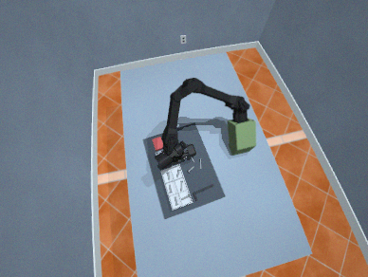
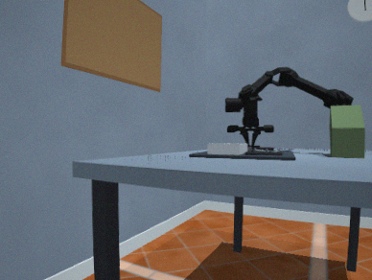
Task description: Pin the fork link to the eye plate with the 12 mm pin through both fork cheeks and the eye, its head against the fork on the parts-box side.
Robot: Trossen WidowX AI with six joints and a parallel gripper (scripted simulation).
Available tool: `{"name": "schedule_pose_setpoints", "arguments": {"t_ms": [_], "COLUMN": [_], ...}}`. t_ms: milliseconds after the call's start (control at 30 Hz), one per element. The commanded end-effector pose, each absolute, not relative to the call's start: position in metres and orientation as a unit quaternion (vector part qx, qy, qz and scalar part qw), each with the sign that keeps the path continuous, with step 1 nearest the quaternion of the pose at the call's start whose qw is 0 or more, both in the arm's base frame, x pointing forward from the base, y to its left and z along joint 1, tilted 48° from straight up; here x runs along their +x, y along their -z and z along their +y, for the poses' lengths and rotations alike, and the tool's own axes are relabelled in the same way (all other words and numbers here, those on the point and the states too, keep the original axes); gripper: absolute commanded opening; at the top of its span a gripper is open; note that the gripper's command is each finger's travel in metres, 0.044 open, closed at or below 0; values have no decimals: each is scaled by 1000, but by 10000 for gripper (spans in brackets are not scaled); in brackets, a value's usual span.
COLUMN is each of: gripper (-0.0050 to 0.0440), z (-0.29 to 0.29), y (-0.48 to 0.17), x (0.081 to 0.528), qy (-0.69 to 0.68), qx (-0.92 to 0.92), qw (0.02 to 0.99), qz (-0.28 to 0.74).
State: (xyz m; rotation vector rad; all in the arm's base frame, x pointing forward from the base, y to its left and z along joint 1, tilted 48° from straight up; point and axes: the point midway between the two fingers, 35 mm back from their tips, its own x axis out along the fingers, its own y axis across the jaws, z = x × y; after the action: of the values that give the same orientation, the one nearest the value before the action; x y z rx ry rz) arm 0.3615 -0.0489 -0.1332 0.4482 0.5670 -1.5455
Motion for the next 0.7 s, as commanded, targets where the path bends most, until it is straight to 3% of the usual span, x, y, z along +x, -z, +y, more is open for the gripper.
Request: {"name": "schedule_pose_setpoints", "arguments": {"t_ms": [0,667], "gripper": [-50,-50], "z": [-47,-47], "y": [126,125], "x": [367,368], "qy": [678,678], "qx": [204,206], "qw": [663,663], "qz": [244,243]}}
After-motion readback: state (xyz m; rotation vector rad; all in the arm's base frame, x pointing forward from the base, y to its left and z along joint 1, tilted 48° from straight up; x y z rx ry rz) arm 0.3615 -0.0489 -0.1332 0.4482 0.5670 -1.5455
